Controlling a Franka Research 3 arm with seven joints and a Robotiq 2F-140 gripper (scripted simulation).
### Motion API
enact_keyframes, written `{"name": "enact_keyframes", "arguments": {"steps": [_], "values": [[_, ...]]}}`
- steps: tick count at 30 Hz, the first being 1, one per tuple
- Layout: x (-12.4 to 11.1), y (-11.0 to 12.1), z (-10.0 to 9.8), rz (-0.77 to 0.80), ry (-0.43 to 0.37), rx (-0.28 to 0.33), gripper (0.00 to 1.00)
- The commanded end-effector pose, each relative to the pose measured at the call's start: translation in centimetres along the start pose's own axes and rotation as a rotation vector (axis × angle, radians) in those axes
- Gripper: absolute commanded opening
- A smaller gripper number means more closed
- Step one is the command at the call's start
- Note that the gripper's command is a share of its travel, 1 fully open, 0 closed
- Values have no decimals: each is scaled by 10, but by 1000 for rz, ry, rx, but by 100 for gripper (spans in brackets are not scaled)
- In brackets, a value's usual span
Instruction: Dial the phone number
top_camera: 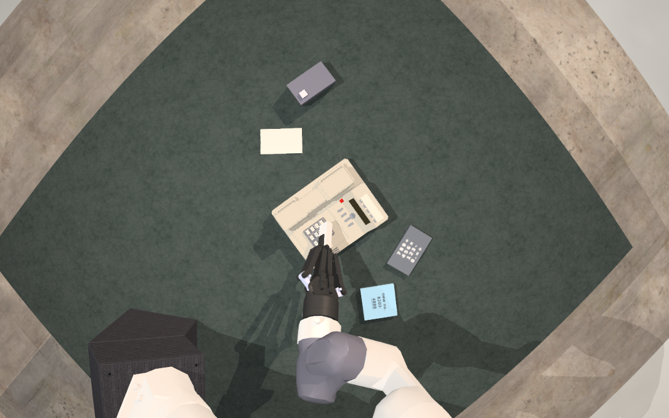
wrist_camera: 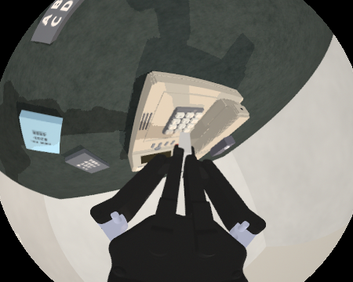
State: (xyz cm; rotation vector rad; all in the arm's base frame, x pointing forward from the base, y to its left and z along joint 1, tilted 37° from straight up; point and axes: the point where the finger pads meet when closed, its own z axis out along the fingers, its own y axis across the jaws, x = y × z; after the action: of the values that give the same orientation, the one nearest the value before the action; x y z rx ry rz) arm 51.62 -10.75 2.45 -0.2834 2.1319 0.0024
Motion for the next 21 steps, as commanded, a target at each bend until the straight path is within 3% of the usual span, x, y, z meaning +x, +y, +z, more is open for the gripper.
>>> {"name": "enact_keyframes", "arguments": {"steps": [1, 21], "values": [[-1, -2, 1, 5, -3, 1, 0], [1, -3, 2, 5, -3, 1, 0]]}}
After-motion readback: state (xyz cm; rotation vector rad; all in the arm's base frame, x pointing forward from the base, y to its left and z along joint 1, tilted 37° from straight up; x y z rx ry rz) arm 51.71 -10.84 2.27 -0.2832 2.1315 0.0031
